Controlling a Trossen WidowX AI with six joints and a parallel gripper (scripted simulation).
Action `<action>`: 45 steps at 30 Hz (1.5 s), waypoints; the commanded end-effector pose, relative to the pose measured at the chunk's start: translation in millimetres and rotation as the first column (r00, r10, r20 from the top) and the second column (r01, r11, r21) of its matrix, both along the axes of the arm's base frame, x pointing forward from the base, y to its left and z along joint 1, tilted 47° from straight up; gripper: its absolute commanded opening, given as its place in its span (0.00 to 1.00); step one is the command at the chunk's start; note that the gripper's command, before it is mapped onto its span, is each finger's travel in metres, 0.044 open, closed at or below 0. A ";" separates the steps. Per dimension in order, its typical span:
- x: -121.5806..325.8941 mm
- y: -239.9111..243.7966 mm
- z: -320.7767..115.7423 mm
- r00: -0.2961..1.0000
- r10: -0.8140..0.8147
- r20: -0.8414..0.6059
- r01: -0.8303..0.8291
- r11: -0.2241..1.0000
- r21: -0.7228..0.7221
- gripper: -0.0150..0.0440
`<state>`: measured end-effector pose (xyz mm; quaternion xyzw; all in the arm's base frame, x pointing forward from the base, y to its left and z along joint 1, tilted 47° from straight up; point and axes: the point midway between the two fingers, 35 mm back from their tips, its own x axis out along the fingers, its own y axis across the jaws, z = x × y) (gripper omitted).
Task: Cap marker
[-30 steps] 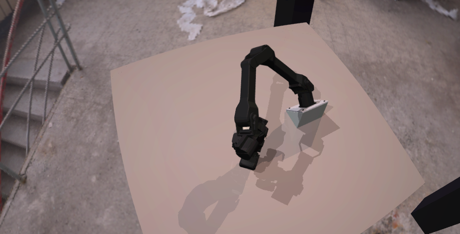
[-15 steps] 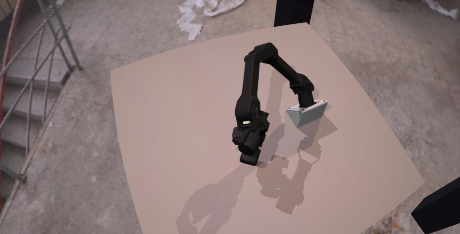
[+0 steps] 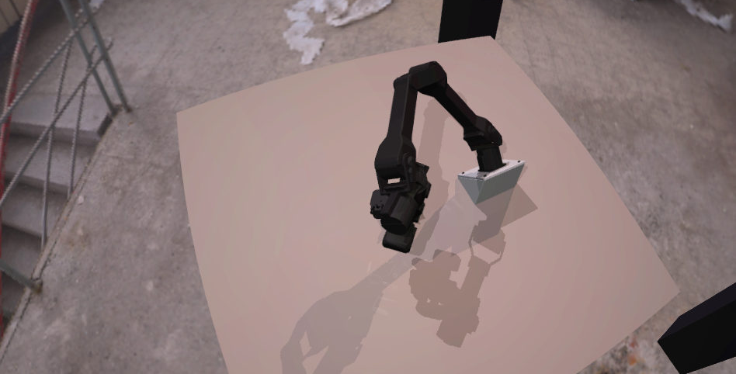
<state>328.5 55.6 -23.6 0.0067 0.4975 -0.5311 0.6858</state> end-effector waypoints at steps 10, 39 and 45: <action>-14.1 -13.4 39.0 1.000 0.000 -0.002 0.000 1.000 0.002 0.25; -57.7 -47.1 107.9 1.000 0.000 -0.006 0.000 1.000 -0.002 0.25; -59.1 -49.5 107.6 1.000 0.000 -0.007 0.000 1.000 -0.002 0.25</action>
